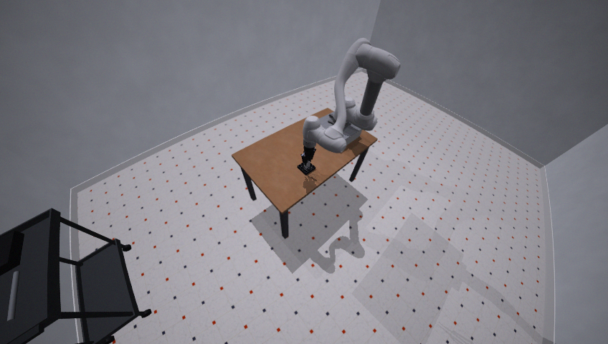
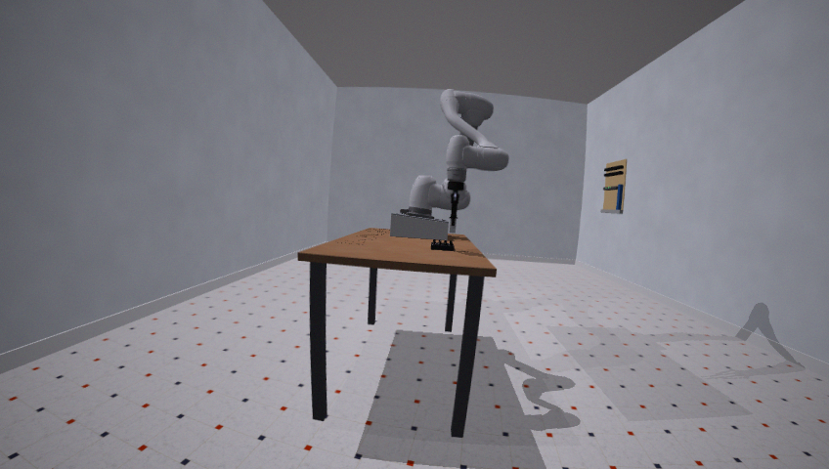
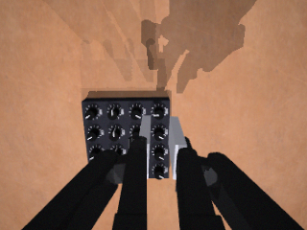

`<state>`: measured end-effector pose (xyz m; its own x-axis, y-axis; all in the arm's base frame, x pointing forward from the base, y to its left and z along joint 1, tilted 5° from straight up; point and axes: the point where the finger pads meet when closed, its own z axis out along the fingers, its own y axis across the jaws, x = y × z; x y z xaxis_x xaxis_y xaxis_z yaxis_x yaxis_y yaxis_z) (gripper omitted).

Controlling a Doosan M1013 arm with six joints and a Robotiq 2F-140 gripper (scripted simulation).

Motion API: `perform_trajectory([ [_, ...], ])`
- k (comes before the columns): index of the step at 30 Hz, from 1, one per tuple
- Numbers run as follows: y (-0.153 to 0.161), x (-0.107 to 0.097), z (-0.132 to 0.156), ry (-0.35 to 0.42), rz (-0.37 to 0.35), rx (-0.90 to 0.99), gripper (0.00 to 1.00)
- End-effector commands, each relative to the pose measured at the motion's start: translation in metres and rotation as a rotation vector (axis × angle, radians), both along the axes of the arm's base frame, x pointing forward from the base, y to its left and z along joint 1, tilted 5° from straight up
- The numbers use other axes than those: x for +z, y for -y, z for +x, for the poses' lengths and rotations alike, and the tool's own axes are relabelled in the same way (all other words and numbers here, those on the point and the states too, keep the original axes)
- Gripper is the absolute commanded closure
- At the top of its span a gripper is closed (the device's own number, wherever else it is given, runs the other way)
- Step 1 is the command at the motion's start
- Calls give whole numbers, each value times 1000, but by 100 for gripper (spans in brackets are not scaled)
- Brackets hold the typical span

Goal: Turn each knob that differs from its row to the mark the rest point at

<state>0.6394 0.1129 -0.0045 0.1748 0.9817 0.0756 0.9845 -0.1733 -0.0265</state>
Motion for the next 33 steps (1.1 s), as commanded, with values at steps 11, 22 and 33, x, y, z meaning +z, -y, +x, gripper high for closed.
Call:
perform_trajectory([
  [11,-1,-9,0,0,0,0,88],
  [22,-2,-24,0,0,0,0,88],
  [33,-3,-34,0,0,0,0,88],
])
